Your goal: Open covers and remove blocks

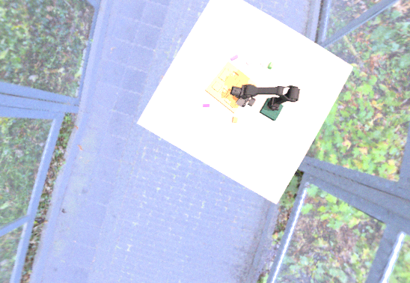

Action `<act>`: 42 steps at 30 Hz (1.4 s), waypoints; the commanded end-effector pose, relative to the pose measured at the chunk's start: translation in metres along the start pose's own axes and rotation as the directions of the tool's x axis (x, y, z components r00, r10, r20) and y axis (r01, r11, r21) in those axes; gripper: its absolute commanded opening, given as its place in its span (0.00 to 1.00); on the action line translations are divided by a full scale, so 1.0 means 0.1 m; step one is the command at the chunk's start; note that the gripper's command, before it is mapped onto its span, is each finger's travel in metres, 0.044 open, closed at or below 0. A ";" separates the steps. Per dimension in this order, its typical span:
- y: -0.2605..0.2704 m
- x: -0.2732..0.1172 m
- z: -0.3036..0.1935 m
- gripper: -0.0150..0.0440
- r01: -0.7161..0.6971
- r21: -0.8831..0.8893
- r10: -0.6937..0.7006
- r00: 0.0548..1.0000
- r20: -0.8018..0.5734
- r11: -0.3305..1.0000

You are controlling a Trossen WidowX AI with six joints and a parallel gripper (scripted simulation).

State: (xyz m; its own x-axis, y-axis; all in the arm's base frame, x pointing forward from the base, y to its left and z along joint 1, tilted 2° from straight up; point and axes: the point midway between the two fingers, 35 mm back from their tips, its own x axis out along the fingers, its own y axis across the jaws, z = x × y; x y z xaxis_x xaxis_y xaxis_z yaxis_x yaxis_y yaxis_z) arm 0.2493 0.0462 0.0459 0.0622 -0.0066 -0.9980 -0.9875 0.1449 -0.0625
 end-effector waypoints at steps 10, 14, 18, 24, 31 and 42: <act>0.02 0.16 -0.03 0.50 -0.010 -0.003 0.010 1.000 -0.009 1.000; 0.02 0.19 -0.03 0.50 -0.010 -0.003 0.010 1.000 -0.009 1.000; 0.02 0.19 -0.03 0.50 -0.010 -0.003 0.010 1.000 -0.009 1.000; 0.02 0.20 -0.03 0.50 -0.010 -0.003 0.010 1.000 -0.009 1.000; 0.02 0.25 -0.03 0.50 -0.011 -0.003 0.010 1.000 -0.009 1.000; 0.02 0.30 -0.03 0.50 -0.011 -0.003 0.011 1.000 -0.009 1.000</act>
State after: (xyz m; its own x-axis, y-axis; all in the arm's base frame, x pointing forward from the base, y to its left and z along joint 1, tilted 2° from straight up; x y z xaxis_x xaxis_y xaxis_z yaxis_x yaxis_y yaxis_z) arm 0.2498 0.0442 0.0190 0.0602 -0.0075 -0.9982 -0.9875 0.1452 -0.0607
